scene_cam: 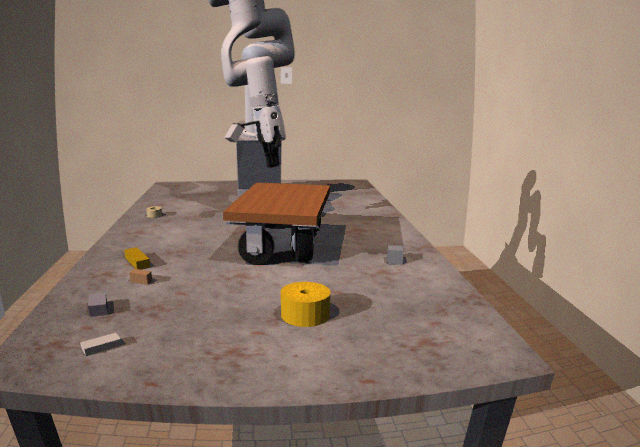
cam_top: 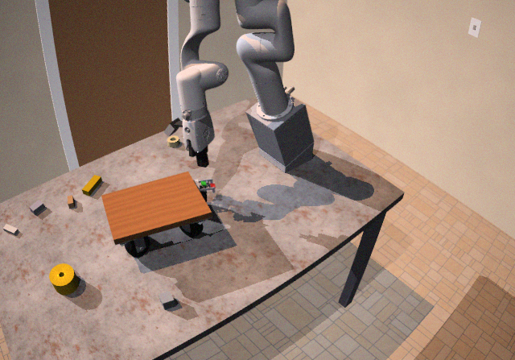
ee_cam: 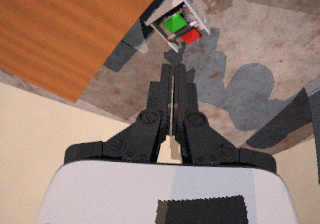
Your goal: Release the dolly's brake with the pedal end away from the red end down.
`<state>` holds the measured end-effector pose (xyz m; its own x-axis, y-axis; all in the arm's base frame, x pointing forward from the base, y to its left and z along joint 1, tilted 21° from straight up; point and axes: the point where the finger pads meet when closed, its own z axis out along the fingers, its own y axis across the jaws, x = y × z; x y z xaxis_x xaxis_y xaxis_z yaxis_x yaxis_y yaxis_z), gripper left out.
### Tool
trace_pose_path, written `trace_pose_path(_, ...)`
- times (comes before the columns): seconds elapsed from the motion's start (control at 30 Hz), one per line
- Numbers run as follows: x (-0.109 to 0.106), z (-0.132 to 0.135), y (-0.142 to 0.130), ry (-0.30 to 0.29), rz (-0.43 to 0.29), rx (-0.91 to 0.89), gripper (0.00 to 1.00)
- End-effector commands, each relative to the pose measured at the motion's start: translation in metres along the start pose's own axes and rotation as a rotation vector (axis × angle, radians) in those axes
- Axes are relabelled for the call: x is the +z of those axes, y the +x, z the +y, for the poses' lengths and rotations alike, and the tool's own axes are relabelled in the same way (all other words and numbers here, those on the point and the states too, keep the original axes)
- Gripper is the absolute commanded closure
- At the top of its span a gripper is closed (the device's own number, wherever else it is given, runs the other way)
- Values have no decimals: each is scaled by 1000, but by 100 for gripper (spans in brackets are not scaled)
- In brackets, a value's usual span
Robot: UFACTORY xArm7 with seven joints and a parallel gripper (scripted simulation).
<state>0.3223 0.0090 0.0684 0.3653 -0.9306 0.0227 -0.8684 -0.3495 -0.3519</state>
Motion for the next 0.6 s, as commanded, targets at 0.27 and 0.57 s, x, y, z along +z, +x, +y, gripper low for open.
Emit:
trace_pose_path(0.27,0,-1,0,29,71,594,100)
trace_pose_path(0.57,0,-1,0,37,149,881,100)
